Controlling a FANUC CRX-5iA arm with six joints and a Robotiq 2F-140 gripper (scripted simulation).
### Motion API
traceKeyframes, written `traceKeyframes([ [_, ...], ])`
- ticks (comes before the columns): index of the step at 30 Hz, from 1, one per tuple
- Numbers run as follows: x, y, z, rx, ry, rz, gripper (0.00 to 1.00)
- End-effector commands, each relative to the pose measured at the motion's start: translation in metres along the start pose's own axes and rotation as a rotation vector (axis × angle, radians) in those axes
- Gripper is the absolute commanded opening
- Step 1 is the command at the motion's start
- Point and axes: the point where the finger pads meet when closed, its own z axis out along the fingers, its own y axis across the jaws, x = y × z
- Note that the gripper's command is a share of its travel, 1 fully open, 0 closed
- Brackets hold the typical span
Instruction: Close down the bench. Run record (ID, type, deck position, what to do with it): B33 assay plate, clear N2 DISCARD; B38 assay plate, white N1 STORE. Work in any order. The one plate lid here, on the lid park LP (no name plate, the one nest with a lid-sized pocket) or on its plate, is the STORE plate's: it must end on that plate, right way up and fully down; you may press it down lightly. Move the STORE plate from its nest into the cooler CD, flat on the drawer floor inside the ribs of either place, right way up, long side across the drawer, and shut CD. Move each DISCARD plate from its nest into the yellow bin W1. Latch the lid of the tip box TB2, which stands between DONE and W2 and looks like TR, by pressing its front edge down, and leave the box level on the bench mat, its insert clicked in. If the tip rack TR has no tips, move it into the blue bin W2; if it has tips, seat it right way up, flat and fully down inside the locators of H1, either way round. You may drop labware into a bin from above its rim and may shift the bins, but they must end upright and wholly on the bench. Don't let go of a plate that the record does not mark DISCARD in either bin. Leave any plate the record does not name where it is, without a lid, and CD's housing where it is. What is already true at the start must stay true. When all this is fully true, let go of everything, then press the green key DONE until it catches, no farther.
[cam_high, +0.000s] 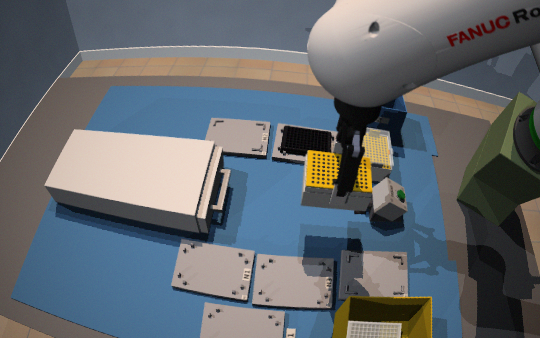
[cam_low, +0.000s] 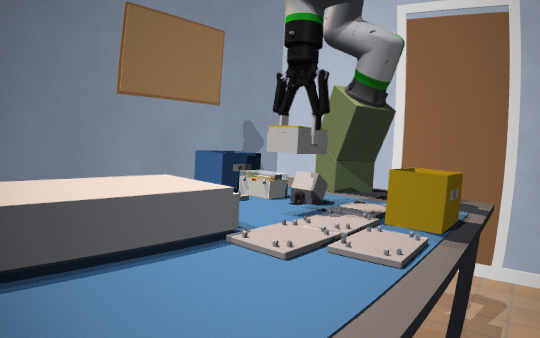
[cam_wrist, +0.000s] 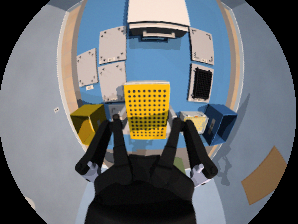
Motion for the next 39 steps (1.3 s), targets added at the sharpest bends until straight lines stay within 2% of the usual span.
traceKeyframes([
  [1,-0.003,0.009,0.0,0.0,0.0,0.0,0.0],
  [39,-0.032,0.09,0.0,0.0,0.0,0.0,0.0],
])
